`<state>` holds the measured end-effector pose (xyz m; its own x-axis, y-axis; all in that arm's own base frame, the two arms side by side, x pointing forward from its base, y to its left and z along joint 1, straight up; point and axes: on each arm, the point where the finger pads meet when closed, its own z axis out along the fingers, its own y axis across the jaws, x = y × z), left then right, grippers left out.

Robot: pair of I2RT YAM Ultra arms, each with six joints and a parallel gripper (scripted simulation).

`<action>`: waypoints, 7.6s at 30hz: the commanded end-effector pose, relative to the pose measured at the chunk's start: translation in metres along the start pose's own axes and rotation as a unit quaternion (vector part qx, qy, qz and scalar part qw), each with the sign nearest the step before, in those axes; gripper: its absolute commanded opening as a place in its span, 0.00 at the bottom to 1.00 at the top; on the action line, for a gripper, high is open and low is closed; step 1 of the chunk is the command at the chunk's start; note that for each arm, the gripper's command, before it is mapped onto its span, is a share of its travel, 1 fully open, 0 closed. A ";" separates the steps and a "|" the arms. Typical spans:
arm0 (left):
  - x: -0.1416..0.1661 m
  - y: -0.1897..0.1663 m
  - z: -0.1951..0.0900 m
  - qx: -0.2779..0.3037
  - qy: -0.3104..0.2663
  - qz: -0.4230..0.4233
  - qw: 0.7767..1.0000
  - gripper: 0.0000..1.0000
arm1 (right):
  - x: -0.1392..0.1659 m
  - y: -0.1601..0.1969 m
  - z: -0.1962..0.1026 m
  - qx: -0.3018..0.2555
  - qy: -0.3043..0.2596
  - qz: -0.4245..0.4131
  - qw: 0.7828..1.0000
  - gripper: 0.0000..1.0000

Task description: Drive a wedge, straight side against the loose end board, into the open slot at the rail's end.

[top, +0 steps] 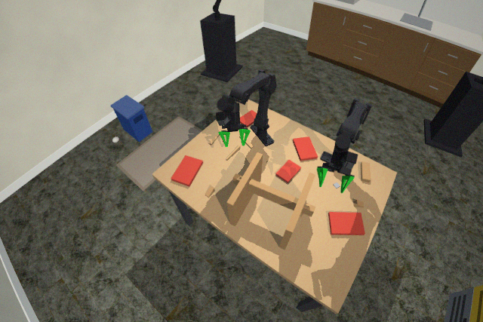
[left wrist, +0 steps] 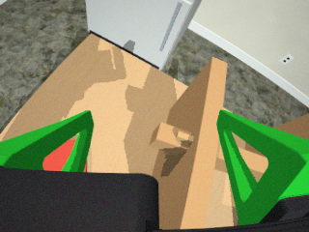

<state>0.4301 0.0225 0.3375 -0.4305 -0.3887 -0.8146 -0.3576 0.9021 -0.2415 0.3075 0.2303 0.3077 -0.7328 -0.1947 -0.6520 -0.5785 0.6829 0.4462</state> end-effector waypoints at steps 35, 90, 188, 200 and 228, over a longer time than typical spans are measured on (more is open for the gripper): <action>-0.043 -0.019 -0.088 0.144 -0.266 0.157 0.940 1.00 | -0.089 -0.137 -0.192 0.366 -0.417 -0.095 0.827 1.00; -0.016 -0.029 -0.058 0.138 -0.178 0.160 0.961 0.57 | -0.087 -0.142 -0.158 0.355 -0.362 -0.050 0.861 0.58; 0.081 -0.072 0.014 0.023 0.194 0.184 0.963 0.57 | -0.001 0.091 0.078 0.196 0.061 -0.116 0.972 0.58; 0.092 -0.070 0.021 0.025 0.194 0.185 0.963 0.57 | -0.001 0.091 0.078 0.196 0.061 -0.116 0.972 0.58; 0.116 -0.066 0.034 0.031 0.192 0.187 0.963 0.57 | -0.001 0.091 0.078 0.196 0.061 -0.116 0.972 0.58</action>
<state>0.4311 -0.0685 0.2244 -0.8328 -0.0756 -0.5484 -0.0950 0.9955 0.0069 0.2859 0.3452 0.2795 -0.6809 -0.4597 -0.5702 -0.5600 0.8285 0.0008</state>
